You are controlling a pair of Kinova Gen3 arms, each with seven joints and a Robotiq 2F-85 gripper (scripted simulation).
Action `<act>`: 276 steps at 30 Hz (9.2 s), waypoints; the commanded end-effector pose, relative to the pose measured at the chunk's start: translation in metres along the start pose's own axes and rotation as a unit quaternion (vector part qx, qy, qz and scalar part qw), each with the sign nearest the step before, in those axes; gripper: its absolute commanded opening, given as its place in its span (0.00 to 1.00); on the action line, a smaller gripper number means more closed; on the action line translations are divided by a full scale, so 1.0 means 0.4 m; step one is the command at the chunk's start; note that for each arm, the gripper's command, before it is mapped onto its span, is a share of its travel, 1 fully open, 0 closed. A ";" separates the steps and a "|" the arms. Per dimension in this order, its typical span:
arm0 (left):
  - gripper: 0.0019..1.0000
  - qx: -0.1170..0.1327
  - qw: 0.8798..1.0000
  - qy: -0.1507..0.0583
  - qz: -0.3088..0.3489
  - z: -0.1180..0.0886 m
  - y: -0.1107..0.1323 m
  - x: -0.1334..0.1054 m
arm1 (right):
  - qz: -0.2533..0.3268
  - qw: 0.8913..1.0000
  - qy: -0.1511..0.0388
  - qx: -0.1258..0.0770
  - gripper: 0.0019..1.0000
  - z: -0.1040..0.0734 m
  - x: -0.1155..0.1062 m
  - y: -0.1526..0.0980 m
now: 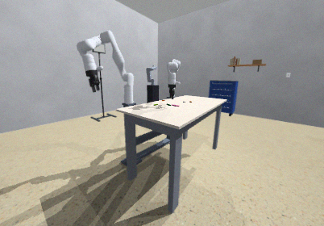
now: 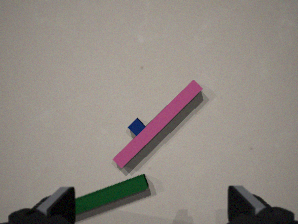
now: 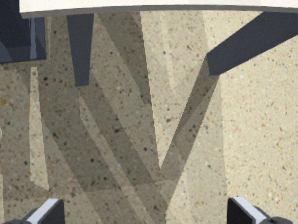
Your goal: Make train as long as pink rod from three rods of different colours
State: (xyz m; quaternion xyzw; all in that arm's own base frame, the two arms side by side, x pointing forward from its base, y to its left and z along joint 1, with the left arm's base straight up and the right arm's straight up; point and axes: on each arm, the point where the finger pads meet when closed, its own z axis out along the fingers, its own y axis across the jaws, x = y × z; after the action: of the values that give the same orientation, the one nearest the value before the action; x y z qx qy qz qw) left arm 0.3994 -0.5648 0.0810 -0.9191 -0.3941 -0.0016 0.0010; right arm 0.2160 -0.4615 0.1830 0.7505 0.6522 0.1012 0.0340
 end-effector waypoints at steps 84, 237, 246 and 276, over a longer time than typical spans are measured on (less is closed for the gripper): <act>1.00 -0.001 1.000 0.000 0.000 -0.004 0.002 0.000 | -0.054 0.993 -0.049 0.095 1.00 -0.152 -0.041 -0.556; 1.00 0.000 0.924 -0.002 -0.383 -0.196 -0.425 0.564 | -0.054 0.993 -0.049 0.095 1.00 -0.152 -0.041 -0.556; 1.00 0.000 0.924 -0.002 -0.383 -0.196 -0.425 0.564 | -0.054 0.993 -0.049 0.095 1.00 -0.152 -0.041 -0.556; 1.00 0.000 0.924 -0.002 -0.383 -0.196 -0.425 0.564 | -0.054 0.993 -0.049 0.095 1.00 -0.152 -0.041 -0.556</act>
State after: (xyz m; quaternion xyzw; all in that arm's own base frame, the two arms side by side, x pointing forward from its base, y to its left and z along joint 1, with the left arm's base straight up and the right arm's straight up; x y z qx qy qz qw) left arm 0.4313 -0.2839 0.1595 -0.6977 -0.7163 0.0001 0.0002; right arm -0.0143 -0.4494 0.1992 0.7183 0.6957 0.0007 -0.0007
